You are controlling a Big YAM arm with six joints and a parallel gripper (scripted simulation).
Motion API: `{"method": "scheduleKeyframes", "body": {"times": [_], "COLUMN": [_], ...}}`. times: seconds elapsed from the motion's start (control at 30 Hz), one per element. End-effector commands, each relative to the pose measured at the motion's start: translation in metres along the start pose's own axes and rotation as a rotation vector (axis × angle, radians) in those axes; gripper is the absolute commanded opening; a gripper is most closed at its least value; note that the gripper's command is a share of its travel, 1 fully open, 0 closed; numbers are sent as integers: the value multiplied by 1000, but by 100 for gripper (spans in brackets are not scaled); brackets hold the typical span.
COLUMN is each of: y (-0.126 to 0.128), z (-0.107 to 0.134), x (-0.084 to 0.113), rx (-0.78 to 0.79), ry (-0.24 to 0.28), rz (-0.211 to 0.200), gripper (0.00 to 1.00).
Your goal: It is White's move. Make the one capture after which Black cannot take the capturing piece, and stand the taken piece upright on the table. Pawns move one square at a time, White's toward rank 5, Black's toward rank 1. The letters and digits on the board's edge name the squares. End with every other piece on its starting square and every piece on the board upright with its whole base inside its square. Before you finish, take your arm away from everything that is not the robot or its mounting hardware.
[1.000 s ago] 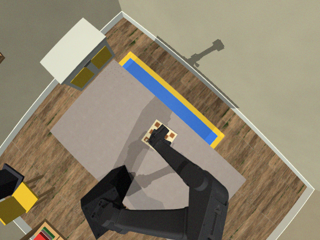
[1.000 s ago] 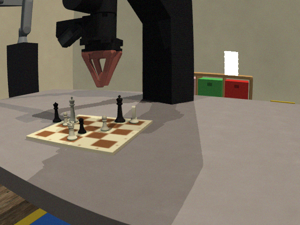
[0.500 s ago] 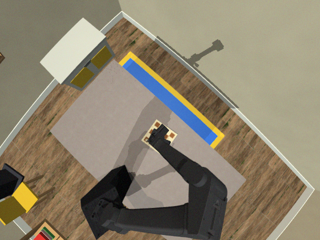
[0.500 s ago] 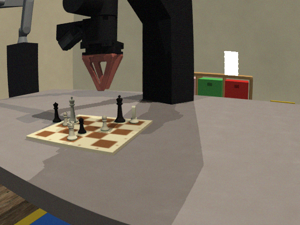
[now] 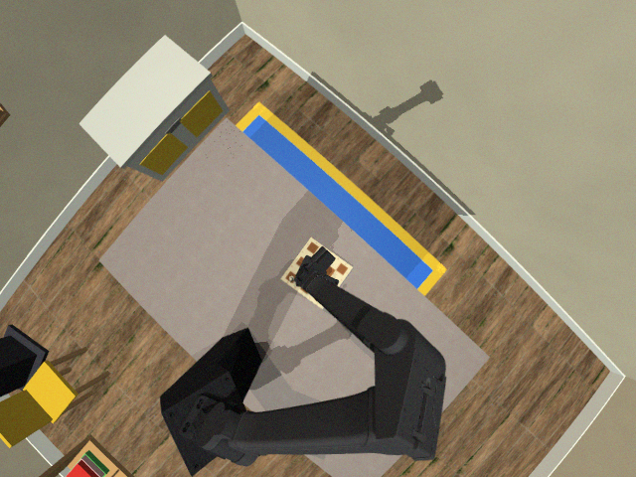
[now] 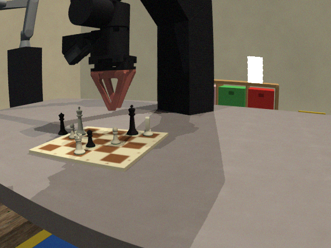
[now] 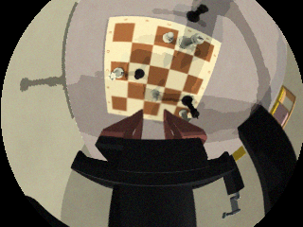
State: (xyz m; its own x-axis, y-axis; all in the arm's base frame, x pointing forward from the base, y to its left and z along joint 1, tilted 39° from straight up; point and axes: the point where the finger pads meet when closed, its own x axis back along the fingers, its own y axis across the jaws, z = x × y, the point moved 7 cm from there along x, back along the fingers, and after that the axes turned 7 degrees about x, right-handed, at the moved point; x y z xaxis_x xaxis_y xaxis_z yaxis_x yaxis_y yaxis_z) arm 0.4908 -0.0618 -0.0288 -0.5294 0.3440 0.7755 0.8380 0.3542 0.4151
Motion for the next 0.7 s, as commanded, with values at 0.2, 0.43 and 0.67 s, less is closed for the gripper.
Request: {"method": "scheduleKeyframes", "body": {"times": [0.2, 0.43, 0.67], "y": [-4, -4, -4], "z": [-6, -6, -6], "x": [-17, -26, -29], "rx": [0, 0, 0], "ry": [-10, -10, -10], "rz": [1, 2, 2], "gripper": [32, 32, 32]}}
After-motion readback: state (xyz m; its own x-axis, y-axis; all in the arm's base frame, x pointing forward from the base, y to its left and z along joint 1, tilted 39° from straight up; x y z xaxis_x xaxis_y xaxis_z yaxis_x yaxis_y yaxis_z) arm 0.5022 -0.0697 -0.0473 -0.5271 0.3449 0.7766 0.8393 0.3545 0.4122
